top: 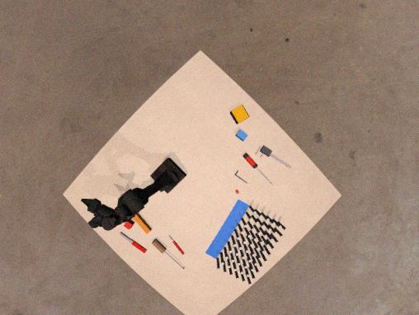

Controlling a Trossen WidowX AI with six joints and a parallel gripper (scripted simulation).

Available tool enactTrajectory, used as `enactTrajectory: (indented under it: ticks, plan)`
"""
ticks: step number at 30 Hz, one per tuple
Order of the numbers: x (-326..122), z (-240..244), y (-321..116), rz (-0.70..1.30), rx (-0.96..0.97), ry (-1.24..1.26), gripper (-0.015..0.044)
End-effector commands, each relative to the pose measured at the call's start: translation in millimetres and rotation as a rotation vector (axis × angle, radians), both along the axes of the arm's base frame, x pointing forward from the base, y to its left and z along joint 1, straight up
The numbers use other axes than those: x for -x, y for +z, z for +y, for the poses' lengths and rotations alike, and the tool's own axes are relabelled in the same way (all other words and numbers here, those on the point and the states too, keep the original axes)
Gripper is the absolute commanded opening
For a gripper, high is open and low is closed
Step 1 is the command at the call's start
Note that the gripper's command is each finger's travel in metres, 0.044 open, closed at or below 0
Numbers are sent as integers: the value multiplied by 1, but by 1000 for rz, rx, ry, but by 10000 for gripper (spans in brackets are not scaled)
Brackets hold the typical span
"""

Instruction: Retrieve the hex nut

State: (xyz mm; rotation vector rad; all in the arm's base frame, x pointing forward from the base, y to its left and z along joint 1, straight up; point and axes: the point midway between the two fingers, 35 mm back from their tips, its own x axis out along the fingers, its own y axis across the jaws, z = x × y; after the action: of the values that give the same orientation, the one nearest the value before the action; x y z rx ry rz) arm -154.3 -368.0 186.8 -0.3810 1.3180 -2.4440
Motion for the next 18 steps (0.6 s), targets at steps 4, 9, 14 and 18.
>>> enactTrajectory:
  ticks: [4, 9, 14, 18]
  plan:
    - [-33, -20, -1, -21, 23, 155, 440]
    - [-108, -48, -6, -89, 57, 465, 440]
    - [-190, -59, -14, -190, 68, 769, 440]
    - [-258, -54, -22, -292, 56, 1004, 440]
